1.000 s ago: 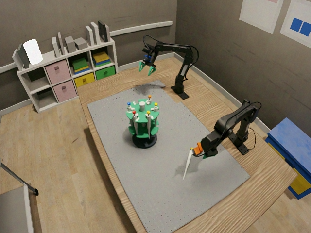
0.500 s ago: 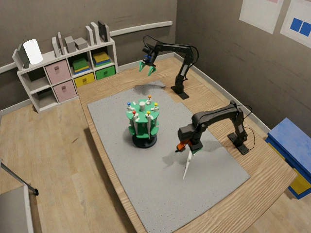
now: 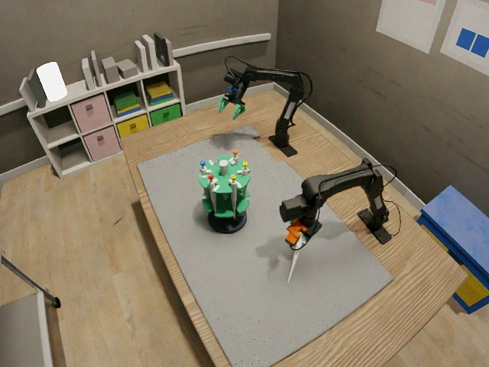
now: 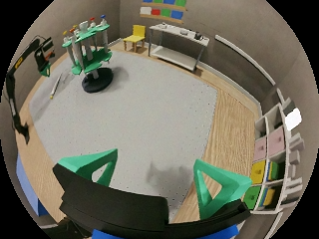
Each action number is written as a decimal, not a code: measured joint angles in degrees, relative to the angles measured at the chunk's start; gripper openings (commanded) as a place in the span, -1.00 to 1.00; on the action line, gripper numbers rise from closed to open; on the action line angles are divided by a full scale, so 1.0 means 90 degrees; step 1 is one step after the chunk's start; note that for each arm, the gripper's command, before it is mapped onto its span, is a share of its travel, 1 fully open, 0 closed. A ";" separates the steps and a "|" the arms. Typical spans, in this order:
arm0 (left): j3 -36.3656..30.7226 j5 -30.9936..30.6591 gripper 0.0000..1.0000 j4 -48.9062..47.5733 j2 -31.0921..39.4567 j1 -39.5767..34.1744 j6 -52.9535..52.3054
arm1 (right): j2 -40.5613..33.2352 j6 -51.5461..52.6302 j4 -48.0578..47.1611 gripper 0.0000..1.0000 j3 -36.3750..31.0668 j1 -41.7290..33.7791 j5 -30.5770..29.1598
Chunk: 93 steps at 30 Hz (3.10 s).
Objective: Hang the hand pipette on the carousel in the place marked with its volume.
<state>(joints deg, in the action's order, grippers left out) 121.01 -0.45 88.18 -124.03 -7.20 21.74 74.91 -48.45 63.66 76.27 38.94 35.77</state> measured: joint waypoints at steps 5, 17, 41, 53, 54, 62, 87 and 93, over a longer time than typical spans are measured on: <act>0.0002 0.0000 0.09 0.0005 0.0000 0.0000 0.0981 | 0.0000 0.0000 0.0000 1.00 0.0000 0.0000 0.0000; 0.0002 0.0000 0.09 -0.0012 0.0000 0.0000 0.3072 | 0.0000 0.0000 0.0000 1.00 0.0000 0.0000 0.0000; -0.1639 0.0017 0.09 -0.1370 0.0063 0.0000 0.3551 | 0.0000 0.0000 0.0000 1.00 0.0000 0.0000 0.0000; -0.2064 0.0017 0.09 -0.1931 0.0070 0.0000 0.3551 | 0.0000 0.0000 0.0000 1.00 0.0000 0.0000 0.0000; -0.2064 0.0017 0.09 -0.1965 0.0080 0.0000 0.3551 | 0.0000 0.0000 0.0000 1.00 0.0000 0.0000 0.0000; -0.2067 0.0017 0.09 -0.2052 0.0080 0.0000 0.3551 | 0.0000 0.0000 0.0000 1.00 0.0000 0.0000 0.0000; -0.2067 0.0017 0.09 -0.2052 0.0080 0.0000 0.3551 | 0.0000 0.0000 0.0000 1.00 0.0000 0.0000 0.0000; -0.2067 0.0017 0.09 -0.2052 0.0080 0.0000 0.3551 | 0.0000 0.0000 0.0000 1.00 0.0000 0.0000 0.0000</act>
<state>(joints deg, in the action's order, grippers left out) 102.41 -0.30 69.71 -123.31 -7.20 53.69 74.91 -48.45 63.66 76.27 38.94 35.77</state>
